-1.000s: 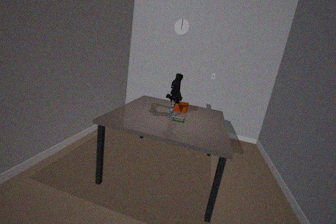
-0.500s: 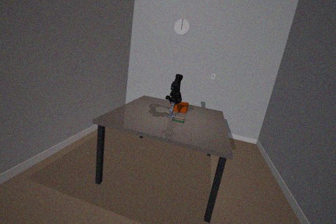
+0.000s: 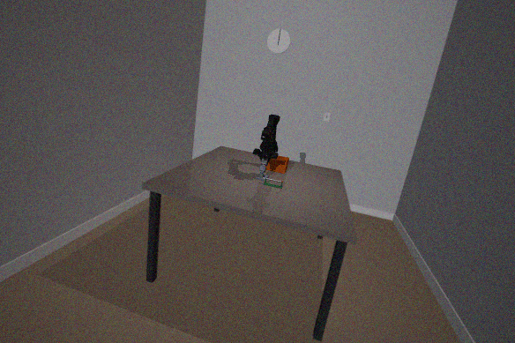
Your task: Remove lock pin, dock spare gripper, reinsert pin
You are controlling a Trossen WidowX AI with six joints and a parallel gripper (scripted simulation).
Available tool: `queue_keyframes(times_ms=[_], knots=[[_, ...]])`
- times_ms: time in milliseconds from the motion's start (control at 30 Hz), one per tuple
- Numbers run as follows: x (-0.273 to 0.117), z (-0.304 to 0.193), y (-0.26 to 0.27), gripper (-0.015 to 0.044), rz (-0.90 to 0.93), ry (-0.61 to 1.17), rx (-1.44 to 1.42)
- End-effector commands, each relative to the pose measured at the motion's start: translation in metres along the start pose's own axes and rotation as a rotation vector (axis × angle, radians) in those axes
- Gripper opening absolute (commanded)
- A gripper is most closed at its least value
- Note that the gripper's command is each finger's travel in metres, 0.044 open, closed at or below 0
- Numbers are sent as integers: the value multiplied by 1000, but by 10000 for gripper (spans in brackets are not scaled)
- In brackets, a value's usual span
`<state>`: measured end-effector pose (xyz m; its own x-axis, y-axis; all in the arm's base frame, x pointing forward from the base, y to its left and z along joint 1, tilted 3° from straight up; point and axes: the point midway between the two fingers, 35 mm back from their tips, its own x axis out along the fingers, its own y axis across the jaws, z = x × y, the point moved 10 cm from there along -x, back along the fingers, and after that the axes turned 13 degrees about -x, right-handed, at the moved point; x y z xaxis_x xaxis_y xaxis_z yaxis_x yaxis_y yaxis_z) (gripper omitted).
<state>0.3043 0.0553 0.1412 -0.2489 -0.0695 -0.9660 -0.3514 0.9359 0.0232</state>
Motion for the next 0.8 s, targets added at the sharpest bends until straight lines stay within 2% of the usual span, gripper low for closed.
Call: queue_keyframes(times_ms=[0, 733, 767], knots=[[4, 4, -1, 0, -3, -1, -4], [10, 9, -2, 0, 1, 3, 0], [10, 9, -2, 26, 1, 3, 0]])
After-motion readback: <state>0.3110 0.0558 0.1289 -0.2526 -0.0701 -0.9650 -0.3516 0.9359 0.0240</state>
